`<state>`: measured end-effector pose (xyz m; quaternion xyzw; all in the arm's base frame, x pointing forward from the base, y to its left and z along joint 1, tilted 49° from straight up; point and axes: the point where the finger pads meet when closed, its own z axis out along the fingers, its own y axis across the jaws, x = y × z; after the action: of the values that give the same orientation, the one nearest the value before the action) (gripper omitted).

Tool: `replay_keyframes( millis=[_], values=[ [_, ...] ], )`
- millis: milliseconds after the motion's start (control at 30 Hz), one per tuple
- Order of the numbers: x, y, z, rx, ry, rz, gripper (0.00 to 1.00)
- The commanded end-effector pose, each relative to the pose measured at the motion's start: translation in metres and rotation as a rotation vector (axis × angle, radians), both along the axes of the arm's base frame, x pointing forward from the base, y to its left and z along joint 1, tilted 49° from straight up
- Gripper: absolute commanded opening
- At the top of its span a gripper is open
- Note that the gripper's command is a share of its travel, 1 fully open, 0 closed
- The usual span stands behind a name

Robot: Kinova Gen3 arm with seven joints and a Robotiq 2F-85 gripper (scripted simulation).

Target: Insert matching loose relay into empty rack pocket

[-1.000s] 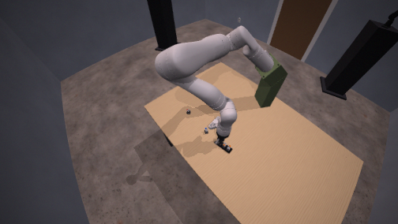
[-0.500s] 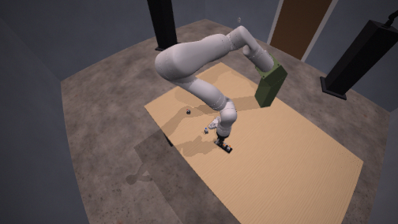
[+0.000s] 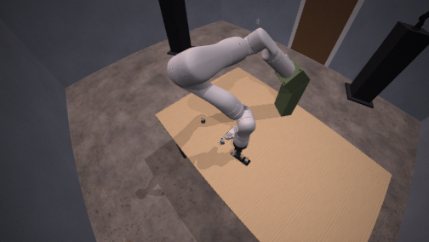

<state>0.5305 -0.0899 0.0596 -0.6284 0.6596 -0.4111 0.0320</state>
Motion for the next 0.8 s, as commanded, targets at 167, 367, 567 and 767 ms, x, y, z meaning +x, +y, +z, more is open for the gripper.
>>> replay_keyframes(
  millis=[167, 367, 567, 767],
  values=[
    [0.0031, 0.0011, -0.0007, 0.003, -0.009, -0.003, 0.0],
    [0.0039, 0.0005, -0.0015, 0.003, -0.009, -0.003, 0.0],
    [0.005, -0.0004, -0.0027, 0.003, -0.009, -0.003, 0.0],
    [0.0058, -0.0011, -0.0036, 0.003, -0.009, -0.003, 0.0]
  ],
)
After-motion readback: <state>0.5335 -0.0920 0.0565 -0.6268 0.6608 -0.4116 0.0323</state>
